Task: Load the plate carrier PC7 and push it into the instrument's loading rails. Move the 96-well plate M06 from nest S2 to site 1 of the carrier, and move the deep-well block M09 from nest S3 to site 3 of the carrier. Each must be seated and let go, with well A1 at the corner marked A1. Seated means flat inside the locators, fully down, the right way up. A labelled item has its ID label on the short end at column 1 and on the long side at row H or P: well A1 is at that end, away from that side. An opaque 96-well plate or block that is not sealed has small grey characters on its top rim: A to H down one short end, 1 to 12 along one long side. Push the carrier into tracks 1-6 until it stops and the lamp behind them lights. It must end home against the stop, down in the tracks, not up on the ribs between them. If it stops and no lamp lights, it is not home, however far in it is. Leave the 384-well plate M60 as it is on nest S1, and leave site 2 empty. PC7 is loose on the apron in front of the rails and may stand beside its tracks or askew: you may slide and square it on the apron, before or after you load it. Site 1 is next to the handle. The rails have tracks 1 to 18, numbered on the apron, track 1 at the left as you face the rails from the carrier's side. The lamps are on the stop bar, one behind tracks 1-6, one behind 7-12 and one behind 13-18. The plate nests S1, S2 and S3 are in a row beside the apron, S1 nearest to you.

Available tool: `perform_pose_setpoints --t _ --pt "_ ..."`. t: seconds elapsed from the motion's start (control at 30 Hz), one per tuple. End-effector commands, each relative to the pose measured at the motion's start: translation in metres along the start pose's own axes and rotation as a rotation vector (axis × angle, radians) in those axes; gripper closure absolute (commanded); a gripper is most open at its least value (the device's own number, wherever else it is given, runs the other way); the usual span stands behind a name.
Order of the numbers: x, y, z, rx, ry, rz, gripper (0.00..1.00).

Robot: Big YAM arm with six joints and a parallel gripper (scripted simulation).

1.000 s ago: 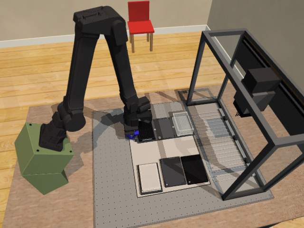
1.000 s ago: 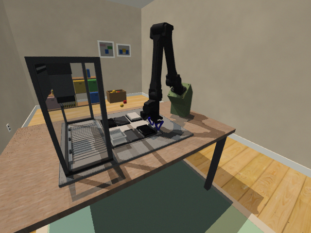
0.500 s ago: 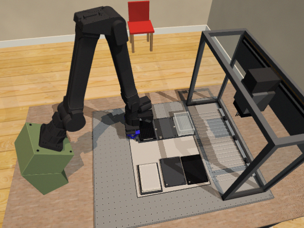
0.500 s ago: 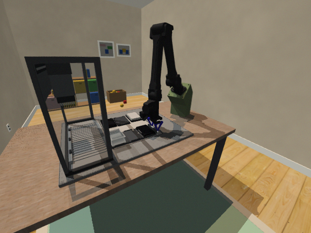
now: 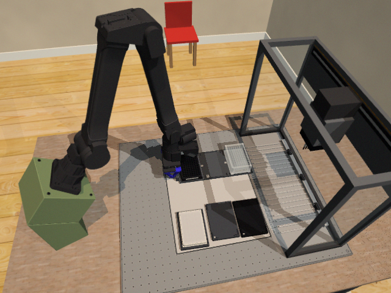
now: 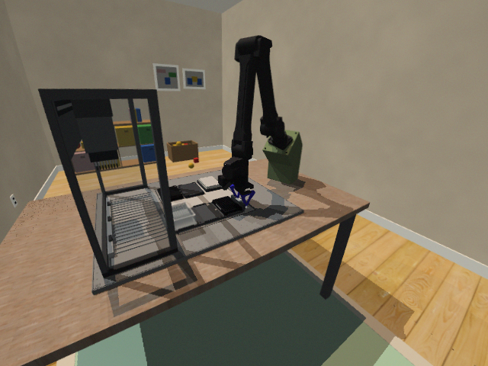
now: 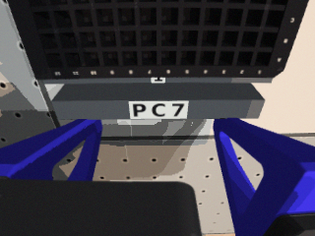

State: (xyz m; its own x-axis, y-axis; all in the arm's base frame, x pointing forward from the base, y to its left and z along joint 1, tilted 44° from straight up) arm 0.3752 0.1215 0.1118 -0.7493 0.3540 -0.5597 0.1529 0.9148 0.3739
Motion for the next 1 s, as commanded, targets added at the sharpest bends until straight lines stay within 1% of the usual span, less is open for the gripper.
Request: perform_pose_setpoints --t 0.0,0.97 --pt "-0.026 0.010 0.000 -0.015 -0.045 -0.005 0.20" --pt "-0.037 0.013 -0.001 -0.016 -0.046 -0.012 0.20"
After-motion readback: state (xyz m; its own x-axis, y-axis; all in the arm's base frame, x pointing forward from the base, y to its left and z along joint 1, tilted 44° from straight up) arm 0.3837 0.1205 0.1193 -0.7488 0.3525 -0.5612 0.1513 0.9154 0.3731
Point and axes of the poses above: the point where the finger pads meet when closed, its own z axis out along the fingers, its own y axis across the jaws, x = y × z, the point moved 3 cm from there along -z, back along the fingers, and after that the axes turned 13 degrees about z, right-handed, at the moved point
